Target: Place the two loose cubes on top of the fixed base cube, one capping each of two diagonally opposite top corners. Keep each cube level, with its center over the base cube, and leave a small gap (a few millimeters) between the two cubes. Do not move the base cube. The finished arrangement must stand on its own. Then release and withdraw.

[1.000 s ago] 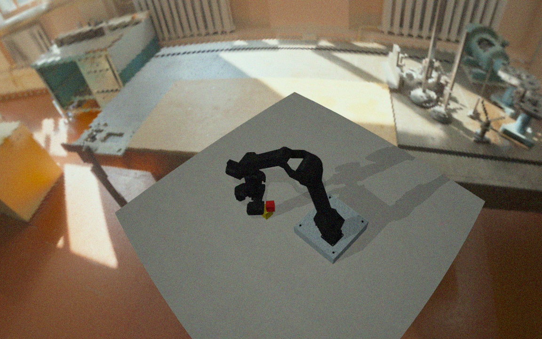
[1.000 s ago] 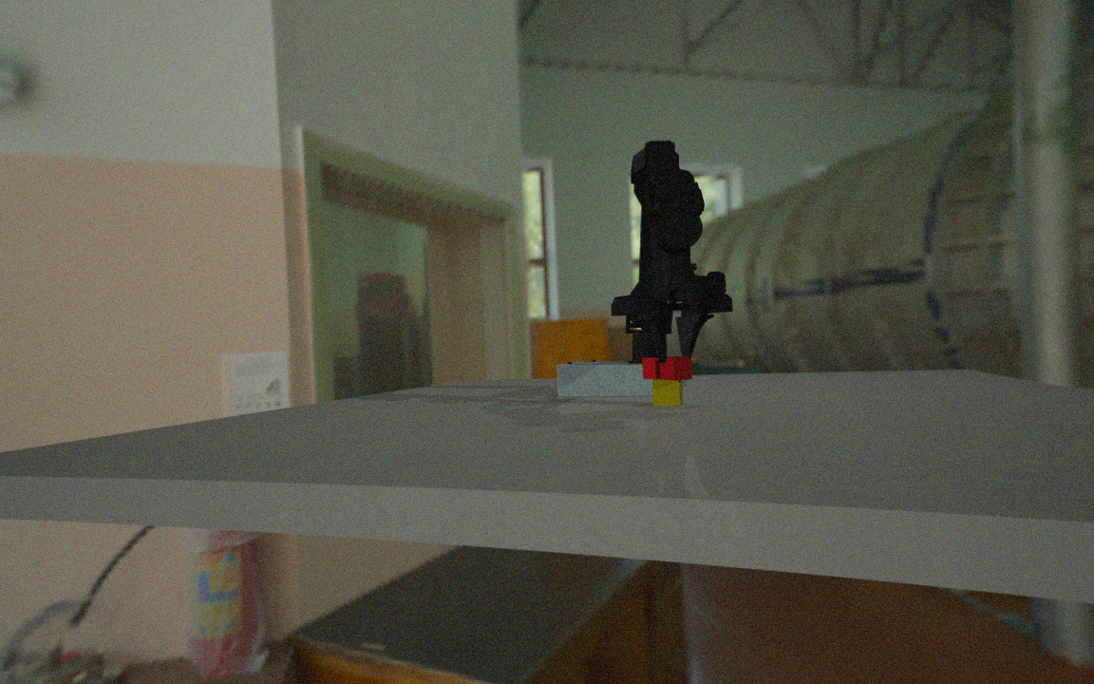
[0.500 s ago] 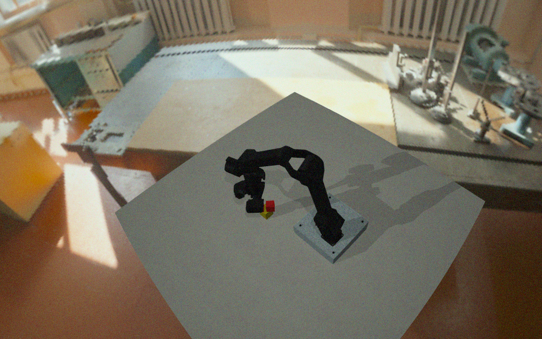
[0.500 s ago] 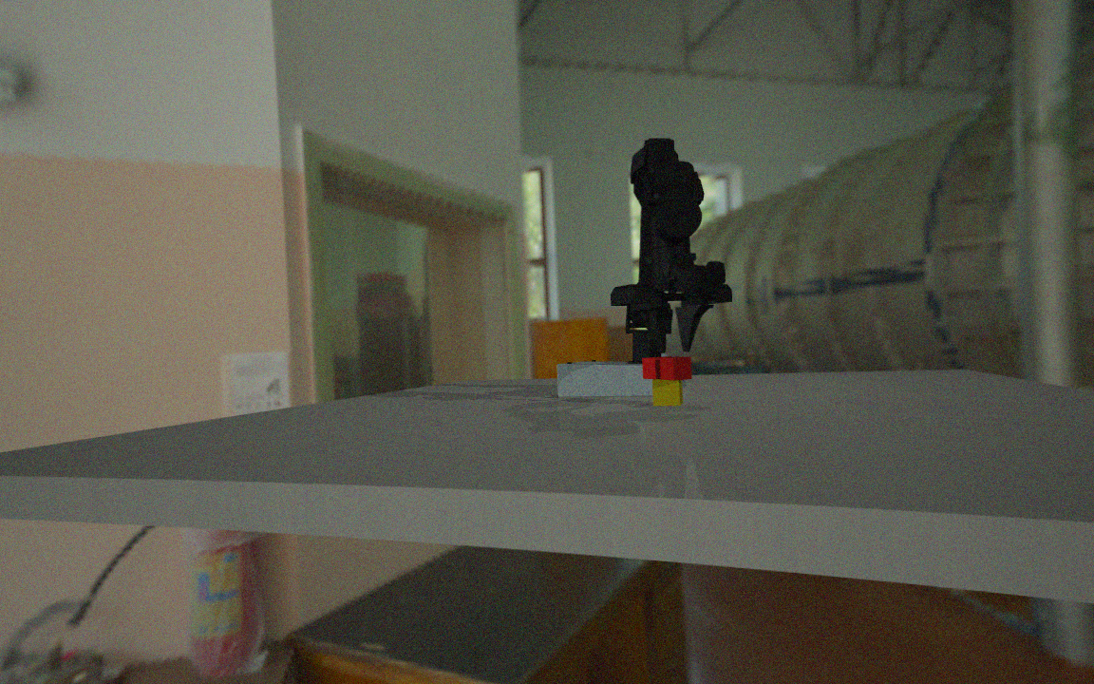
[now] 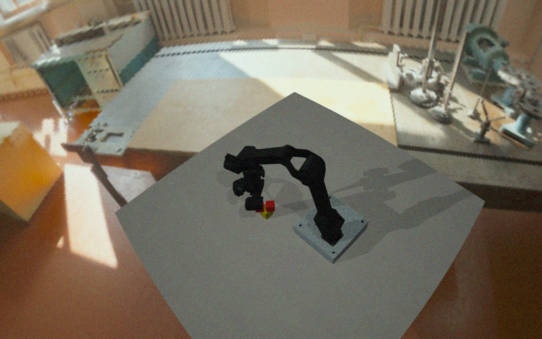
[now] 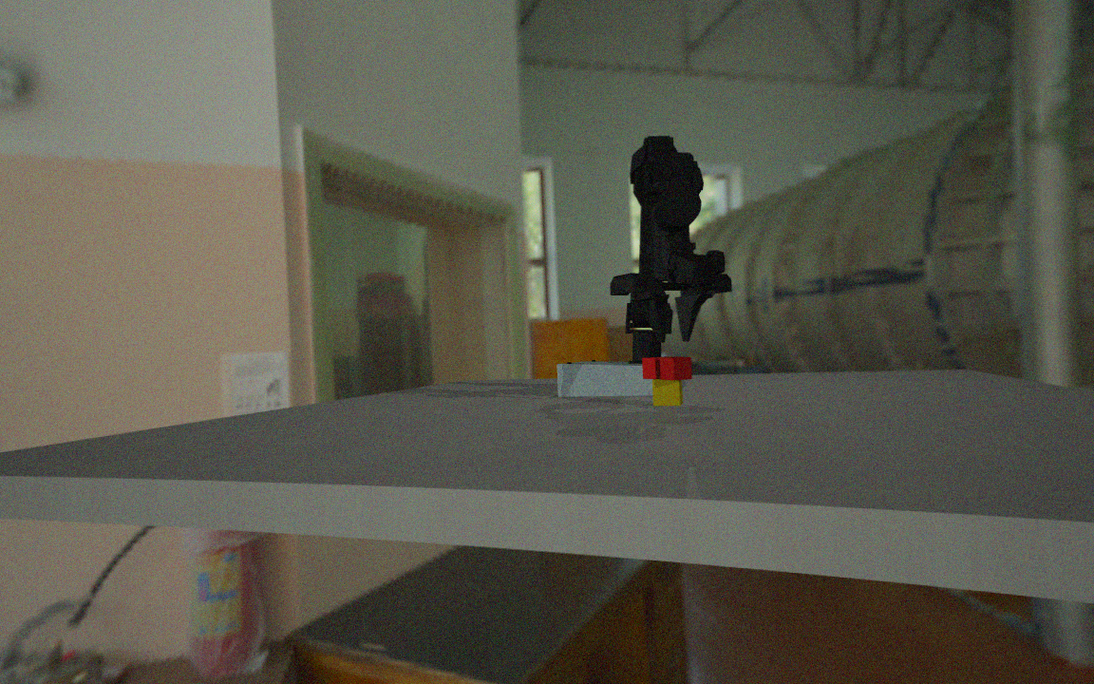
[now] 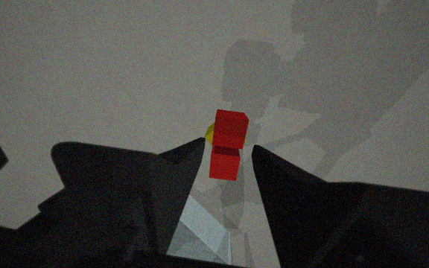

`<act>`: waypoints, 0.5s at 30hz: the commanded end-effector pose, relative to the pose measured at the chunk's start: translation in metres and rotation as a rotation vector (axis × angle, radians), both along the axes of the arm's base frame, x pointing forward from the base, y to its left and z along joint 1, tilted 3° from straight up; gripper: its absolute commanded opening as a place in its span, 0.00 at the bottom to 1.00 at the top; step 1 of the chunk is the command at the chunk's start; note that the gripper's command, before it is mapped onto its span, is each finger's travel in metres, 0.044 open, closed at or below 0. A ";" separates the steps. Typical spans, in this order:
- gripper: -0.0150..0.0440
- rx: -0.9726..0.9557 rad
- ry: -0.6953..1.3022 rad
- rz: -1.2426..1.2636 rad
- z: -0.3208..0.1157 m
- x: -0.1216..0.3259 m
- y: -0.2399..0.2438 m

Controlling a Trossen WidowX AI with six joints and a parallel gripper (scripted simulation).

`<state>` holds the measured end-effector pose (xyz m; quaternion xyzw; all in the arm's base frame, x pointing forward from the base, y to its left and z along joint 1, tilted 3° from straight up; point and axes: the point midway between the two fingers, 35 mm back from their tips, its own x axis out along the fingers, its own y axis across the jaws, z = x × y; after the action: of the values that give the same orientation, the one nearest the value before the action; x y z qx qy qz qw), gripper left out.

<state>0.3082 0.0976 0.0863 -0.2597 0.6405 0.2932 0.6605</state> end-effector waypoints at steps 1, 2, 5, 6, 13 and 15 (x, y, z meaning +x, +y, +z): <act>0.60 0.004 -0.012 0.003 0.008 0.002 0.000; 0.60 0.004 -0.012 0.003 0.009 0.002 0.000; 0.60 0.004 -0.012 0.003 0.012 0.002 0.000; 0.60 0.004 -0.012 0.003 0.013 0.002 0.000; 0.60 0.003 -0.012 0.003 0.021 0.002 -0.001; 0.60 0.003 -0.012 0.003 0.024 0.002 -0.001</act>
<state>0.3082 0.0967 0.1029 -0.2598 0.6402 0.2931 0.6609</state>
